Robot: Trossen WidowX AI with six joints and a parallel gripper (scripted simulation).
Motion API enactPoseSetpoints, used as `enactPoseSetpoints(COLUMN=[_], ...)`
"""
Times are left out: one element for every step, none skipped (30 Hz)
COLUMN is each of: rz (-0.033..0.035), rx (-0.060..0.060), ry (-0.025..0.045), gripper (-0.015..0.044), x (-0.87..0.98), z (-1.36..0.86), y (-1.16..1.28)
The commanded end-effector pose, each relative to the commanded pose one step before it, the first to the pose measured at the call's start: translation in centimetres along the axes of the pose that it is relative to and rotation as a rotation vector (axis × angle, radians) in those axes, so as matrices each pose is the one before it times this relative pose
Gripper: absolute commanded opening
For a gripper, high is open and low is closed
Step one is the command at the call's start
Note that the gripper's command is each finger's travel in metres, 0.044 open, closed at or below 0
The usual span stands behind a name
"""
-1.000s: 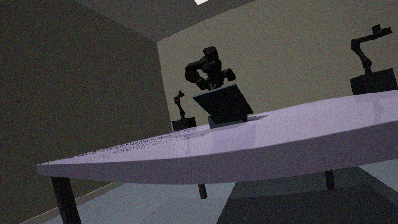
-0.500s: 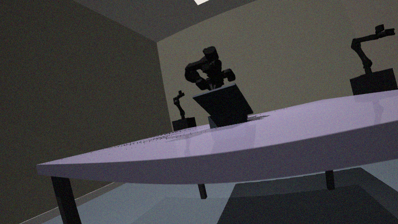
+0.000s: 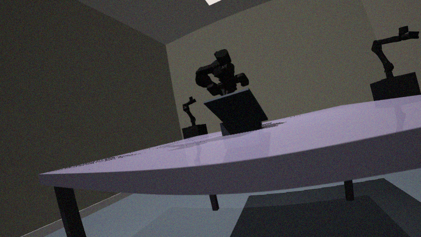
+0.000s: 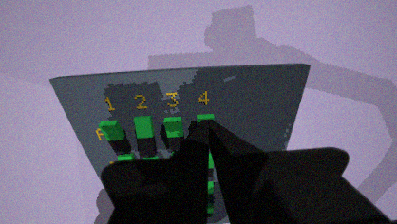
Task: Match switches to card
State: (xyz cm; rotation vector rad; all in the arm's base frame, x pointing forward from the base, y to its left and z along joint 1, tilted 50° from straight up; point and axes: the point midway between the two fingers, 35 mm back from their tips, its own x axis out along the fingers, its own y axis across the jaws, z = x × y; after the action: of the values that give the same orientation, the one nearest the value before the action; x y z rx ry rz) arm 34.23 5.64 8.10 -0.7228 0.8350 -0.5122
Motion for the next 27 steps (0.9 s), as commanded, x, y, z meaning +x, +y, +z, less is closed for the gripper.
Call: enactPoseSetpoints(rz=[0.00327, -0.00001, -0.00001, -0.00001, -0.00001, -0.00001, -0.00001, -0.00001, -0.00001, -0.00001, 0.00000, -0.00001, -0.00001, -0.00001, -0.00001, -0.00001, -0.00001, -0.00001, -0.00239, 0.00230, 0.00288, 0.00203, 0.00029, -0.00087, -0.00094, -0.00038, 0.00000], rx=[-0.0070, 0.0000, 0.0000, 0.0000, 0.0000, 0.0000, 0.0000, 0.0000, 0.0000, 0.0000, 0.0000, 0.0000, 0.0000, 0.0000, 0.0000, 0.0000, 0.0000, 0.0000, 0.0070, -0.0006, -0.0012, -0.0018, -0.0020, -0.0017, -0.0010, -0.0003, 0.0000], ry=[0.00294, 0.00000, 0.00000, 0.00000, 0.00000, 0.00000, 0.00000, 0.00000, 0.00000, 0.00000, -0.00001, -0.00001, -0.00001, -0.00001, -0.00001, -0.00001, -0.00001, -0.00001, -0.00216, -0.00064, -0.00171, -0.00353, -0.00516, -0.00523, -0.00368, -0.00132, 0.00000], gripper=[0.0000, 0.0000, 0.0000, 0.0000, 0.0000, 0.0000, 0.0000, 0.0000, 0.0000, 0.0000, 0.0000, 0.0000, 0.0000, 0.0000, 0.0000, 0.0000, 0.0000, 0.0000, 0.0000, 0.0000, 0.0000, 0.0000, 0.0000, 0.0000, 0.0000, 0.0000, 0.0000], x=[0.125, 0.013, 0.013, 0.013, 0.013, 0.013, 0.013, 0.013, 0.013, 0.013, 0.013, 0.013, 0.013, 0.013, 0.013, 0.013, 0.013, 0.013, -0.292, -0.616, -1.033, -1.342, -1.350, -1.049, -0.630, -0.210, 0.000], z=[-0.085, 0.000, 0.000, 0.000, 0.000, 0.000, 0.000, 0.000, 0.000, 0.000, 0.000, 0.000, 0.000, 0.000, 0.000, 0.000, 0.000, 0.000, 0.065, -0.014, -0.037, -0.066, -0.079, -0.065, -0.039, -0.013, 0.000], y=[0.074, 0.000, 0.000, 0.000, 0.000, 0.000, 0.000, 0.000, 0.000, 0.000, 0.000, 0.000, 0.000, 0.000, 0.000, 0.000, 0.000, 0.000, -0.043, 0.105, 0.130, 0.087, -0.005, -0.067, -0.067, -0.027, 0.000])
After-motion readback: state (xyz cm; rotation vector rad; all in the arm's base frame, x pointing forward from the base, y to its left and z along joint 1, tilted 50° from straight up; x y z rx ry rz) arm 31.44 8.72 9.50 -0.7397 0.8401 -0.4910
